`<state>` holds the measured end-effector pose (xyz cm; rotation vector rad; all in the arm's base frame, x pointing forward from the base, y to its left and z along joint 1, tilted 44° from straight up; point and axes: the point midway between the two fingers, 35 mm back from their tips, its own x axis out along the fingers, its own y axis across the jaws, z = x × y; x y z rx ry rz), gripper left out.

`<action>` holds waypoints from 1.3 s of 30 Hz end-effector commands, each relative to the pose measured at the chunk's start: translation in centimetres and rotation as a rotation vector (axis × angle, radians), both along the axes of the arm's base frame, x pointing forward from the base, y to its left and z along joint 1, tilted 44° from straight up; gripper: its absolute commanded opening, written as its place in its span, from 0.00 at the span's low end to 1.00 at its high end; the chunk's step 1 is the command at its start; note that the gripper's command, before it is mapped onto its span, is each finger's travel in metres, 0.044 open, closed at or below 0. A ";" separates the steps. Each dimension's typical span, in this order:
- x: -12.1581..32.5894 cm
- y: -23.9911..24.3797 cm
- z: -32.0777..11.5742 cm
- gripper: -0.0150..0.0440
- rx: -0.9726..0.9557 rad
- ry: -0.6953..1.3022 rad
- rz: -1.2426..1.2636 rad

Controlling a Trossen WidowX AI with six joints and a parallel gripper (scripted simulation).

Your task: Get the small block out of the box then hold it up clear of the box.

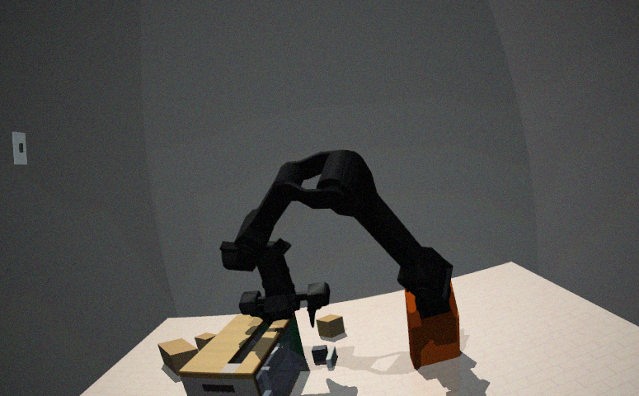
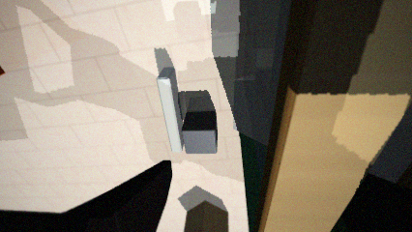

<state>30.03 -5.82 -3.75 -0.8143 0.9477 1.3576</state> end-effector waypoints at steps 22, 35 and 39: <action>-1.0 -4.5 1.9 0.74 0.072 0.362 -0.956; -2.0 -5.7 1.1 0.74 0.226 0.846 -1.825; -2.2 -5.9 0.9 0.74 0.259 0.963 -1.997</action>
